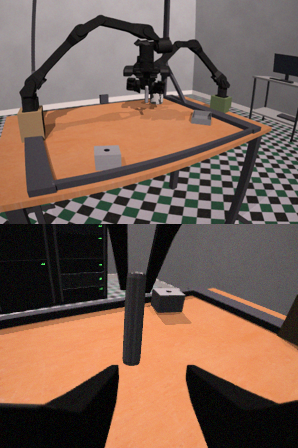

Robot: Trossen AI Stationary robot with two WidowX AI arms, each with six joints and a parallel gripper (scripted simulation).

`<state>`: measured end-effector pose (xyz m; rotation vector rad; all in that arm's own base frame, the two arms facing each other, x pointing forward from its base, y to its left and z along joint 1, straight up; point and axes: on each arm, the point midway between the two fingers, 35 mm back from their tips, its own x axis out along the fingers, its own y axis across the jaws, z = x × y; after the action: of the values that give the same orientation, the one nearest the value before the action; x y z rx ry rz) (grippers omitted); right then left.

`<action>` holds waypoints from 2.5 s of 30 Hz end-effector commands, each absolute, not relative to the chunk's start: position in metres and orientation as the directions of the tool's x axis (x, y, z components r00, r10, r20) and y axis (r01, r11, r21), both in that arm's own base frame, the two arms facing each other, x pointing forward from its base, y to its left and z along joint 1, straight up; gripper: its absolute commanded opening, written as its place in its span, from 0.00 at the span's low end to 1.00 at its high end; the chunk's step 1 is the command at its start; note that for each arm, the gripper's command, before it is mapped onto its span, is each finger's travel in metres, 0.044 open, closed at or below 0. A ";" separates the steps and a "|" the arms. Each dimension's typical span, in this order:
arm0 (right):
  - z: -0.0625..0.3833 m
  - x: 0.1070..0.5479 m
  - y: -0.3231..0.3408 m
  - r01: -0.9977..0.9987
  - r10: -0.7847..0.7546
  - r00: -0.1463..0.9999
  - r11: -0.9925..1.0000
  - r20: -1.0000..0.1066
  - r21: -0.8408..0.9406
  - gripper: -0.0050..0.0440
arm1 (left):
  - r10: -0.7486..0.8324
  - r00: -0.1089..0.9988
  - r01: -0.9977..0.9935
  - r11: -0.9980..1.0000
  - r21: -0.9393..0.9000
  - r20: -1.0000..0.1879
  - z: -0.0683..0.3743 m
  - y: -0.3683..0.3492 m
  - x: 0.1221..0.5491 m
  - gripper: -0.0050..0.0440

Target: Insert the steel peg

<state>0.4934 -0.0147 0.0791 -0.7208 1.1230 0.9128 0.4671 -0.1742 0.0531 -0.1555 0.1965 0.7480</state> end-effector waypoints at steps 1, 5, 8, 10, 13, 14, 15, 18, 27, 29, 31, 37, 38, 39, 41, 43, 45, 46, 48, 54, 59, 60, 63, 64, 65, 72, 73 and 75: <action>0.093 0.494 -0.016 -0.885 0.236 0.190 0.462 -0.953 -0.063 0.00 | 0.650 0.723 -0.683 0.723 -0.104 -0.234 0.074 -0.170 0.464 0.51; 0.101 0.486 -0.026 -0.884 0.235 0.209 0.460 -0.949 -0.081 0.00 | 0.605 0.756 -0.640 0.764 -0.088 -0.250 0.088 -0.163 0.449 0.51; 0.099 0.467 -0.047 -0.885 0.234 0.207 0.459 -0.950 -0.080 0.00 | 0.561 0.784 -0.596 0.800 -0.069 -0.266 0.100 -0.155 0.435 0.51; 0.097 0.451 -0.065 -0.885 0.232 0.206 0.459 -0.951 -0.080 0.00 | 0.532 0.798 -0.565 0.824 -0.044 -0.284 0.108 -0.148 0.424 0.51; 0.095 0.424 -0.096 -0.885 0.228 0.204 0.459 -0.952 -0.080 0.00 | 0.473 0.828 -0.507 0.861 -0.040 -0.301 0.128 -0.141 0.410 0.51; 0.094 0.413 -0.107 -0.885 0.227 0.203 0.459 -0.952 -0.079 0.00 | 0.453 0.837 -0.486 0.873 -0.037 -0.307 0.131 -0.139 0.406 0.51; 0.094 0.413 -0.107 -0.885 0.227 0.203 0.459 -0.952 -0.079 0.00 | 0.453 0.837 -0.486 0.873 -0.037 -0.307 0.131 -0.139 0.406 0.51; 0.093 0.397 -0.125 -0.885 0.225 0.202 0.459 -0.953 -0.079 0.00 | 0.419 0.851 -0.451 0.892 -0.034 -0.317 0.141 -0.133 0.395 0.51; 0.088 0.317 -0.213 -0.886 0.213 0.189 0.459 -0.959 -0.072 0.00 | 0.247 0.890 -0.268 0.963 -0.003 -0.384 0.183 -0.108 0.350 0.51; 0.084 0.305 -0.230 -0.886 0.216 0.183 0.459 -0.959 -0.065 0.00 | 0.208 0.895 -0.227 0.974 -0.002 -0.395 0.194 -0.102 0.341 0.51; 0.080 0.294 -0.246 -0.886 0.220 0.177 0.459 -0.959 -0.059 0.00 | 0.168 0.898 -0.184 0.983 -0.001 -0.407 0.206 -0.097 0.331 0.51; 0.079 0.269 -0.272 -0.887 0.217 0.174 0.459 -0.961 -0.057 0.00 | 0.065 0.912 -0.080 0.997 -0.022 -0.404 0.244 -0.085 0.312 0.51; 0.078 0.263 -0.278 -0.887 0.216 0.173 0.459 -0.961 -0.056 0.00 | 0.032 0.920 -0.048 0.998 -0.032 -0.392 0.256 -0.082 0.307 0.51; 0.078 0.258 -0.283 -0.887 0.216 0.173 0.458 -0.961 -0.057 0.00 | 0.002 0.925 -0.019 0.999 -0.040 -0.379 0.267 -0.080 0.302 0.51; 0.078 0.251 -0.289 -0.887 0.216 0.174 0.457 -0.961 -0.058 0.00 | -0.041 0.929 0.027 0.999 -0.042 -0.367 0.282 -0.075 0.294 0.51; 0.078 0.249 -0.292 -0.887 0.219 0.178 0.457 -0.959 -0.061 0.00 | -0.072 0.928 0.063 0.997 -0.038 -0.366 0.293 -0.070 0.286 0.51; 0.078 0.248 -0.293 -0.887 0.219 0.179 0.457 -0.959 -0.061 0.00 | -0.096 0.921 0.091 0.995 -0.030 -0.378 0.298 -0.066 0.280 0.51; 0.075 0.246 -0.291 -0.888 0.226 0.174 0.457 -0.958 -0.053 0.00 | -0.105 0.916 0.104 0.994 -0.025 -0.388 0.300 -0.064 0.276 0.51; 0.071 0.246 -0.292 -0.888 0.226 0.174 0.457 -0.958 -0.054 0.00 | -0.123 0.903 0.128 0.992 -0.016 -0.412 0.302 -0.061 0.269 0.51; 0.059 0.244 -0.289 -0.889 0.234 0.168 0.456 -0.957 -0.044 0.00 | -0.141 0.854 0.163 0.987 0.000 -0.501 0.292 -0.055 0.257 0.51; 0.080 0.248 -0.295 -0.886 0.191 0.197 0.455 -0.961 -0.091 0.00 | -0.152 0.848 0.176 0.984 -0.001 -0.508 0.294 -0.054 0.254 0.51; 0.081 0.248 -0.294 -0.886 0.193 0.196 0.455 -0.961 -0.090 0.00 | -0.152 0.848 0.176 0.984 -0.001 -0.507 0.295 -0.054 0.254 0.51; 0.087 0.248 -0.294 -0.886 0.193 0.196 0.455 -0.961 -0.090 0.00 | -0.149 0.847 0.173 0.985 0.000 -0.510 0.296 -0.054 0.258 0.51; 0.088 0.248 -0.294 -0.886 0.193 0.196 0.455 -0.961 -0.090 0.00 | -0.147 0.848 0.171 0.985 0.000 -0.510 0.297 -0.054 0.260 0.51; 0.089 0.248 -0.294 -0.886 0.193 0.196 0.455 -0.961 -0.090 0.00 | -0.144 0.848 0.167 0.986 0.000 -0.510 0.300 -0.053 0.264 0.51; 0.083 0.246 -0.289 -0.888 0.173 0.163 0.454 -0.971 -0.068 0.00 | -0.117 0.855 0.135 0.991 -0.001 -0.506 0.318 -0.050 0.299 0.51; 0.083 0.246 -0.289 -0.889 0.153 0.152 0.453 -0.976 -0.068 0.00 | -0.108 0.856 0.125 0.992 -0.001 -0.505 0.322 -0.049 0.310 0.51; 0.081 0.246 -0.289 -0.890 0.107 0.129 0.450 -0.986 -0.068 0.00 | -0.090 0.859 0.103 0.995 -0.001 -0.504 0.331 -0.045 0.335 0.51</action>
<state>0.2429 -0.2905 0.0678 -0.7502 1.1738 0.9003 0.2986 -0.0491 0.3111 0.0347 0.5387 -0.1255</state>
